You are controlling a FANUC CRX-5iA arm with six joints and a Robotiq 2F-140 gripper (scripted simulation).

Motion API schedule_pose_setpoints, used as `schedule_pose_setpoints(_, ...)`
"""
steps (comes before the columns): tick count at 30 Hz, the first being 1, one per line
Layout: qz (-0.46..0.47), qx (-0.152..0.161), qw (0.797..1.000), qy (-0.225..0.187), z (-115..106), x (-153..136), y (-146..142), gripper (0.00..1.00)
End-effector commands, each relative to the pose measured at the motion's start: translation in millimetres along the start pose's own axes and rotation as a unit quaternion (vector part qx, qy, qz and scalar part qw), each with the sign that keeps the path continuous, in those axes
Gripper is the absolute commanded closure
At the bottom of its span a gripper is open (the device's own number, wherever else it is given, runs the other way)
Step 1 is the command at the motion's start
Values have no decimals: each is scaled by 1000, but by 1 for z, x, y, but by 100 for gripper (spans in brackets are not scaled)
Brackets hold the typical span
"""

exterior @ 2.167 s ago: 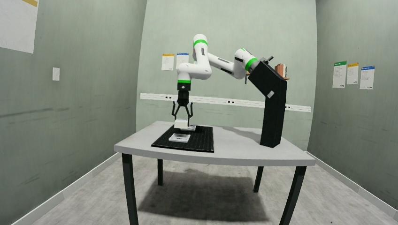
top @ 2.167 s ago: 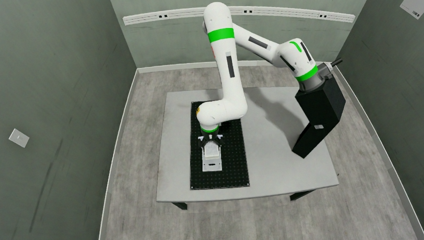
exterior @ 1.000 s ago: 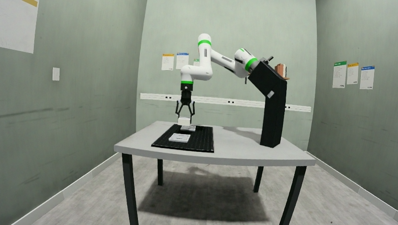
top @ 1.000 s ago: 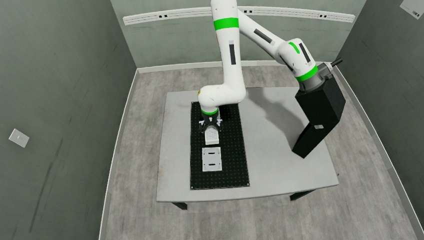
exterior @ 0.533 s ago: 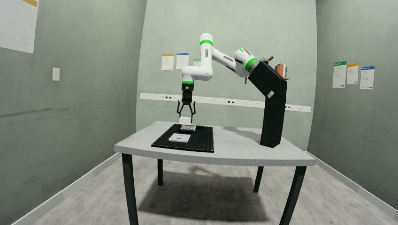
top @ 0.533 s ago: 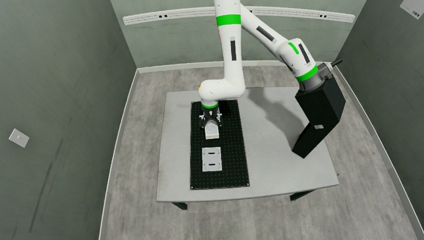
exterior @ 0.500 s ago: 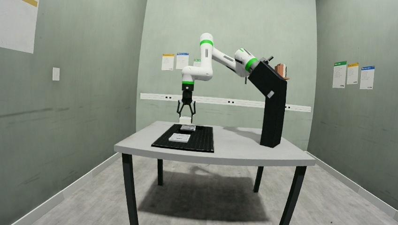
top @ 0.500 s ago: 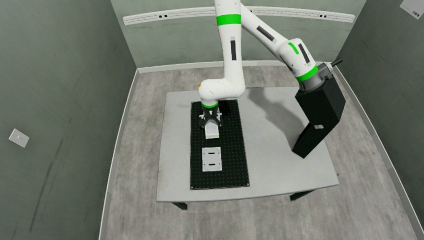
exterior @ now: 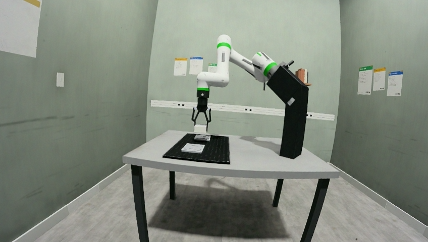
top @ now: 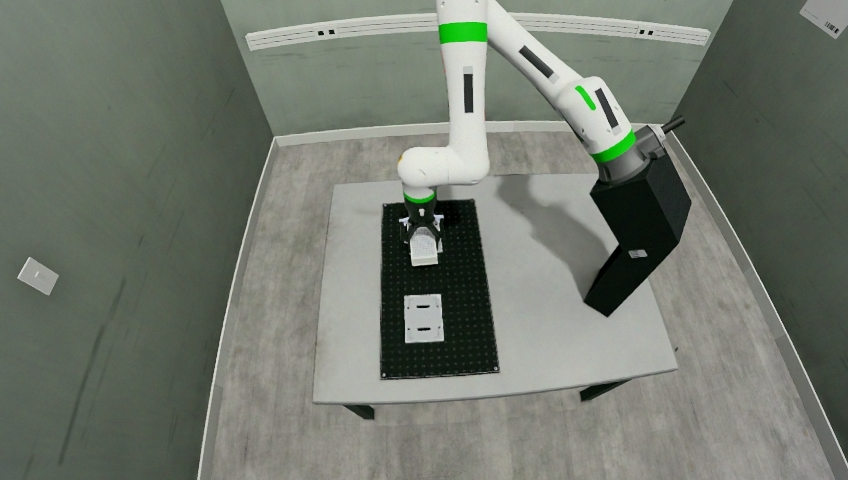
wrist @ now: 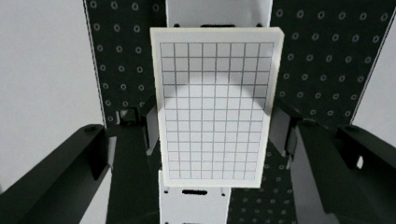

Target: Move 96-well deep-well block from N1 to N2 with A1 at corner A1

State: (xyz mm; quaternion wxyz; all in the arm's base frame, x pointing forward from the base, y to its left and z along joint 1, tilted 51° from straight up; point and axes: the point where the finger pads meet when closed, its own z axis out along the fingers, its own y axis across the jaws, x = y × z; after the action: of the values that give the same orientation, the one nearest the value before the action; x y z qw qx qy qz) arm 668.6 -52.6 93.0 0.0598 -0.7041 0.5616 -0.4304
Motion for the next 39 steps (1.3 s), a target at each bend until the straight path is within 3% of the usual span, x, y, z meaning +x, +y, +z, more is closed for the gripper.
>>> schedule_pose_setpoints(1,0,1,1000,0,0,13,1,90)
schedule_pose_setpoints(34,0,1,1000,0,0,110,10,90)
schedule_pose_setpoints(39,0,1,1000,0,0,111,10,90)
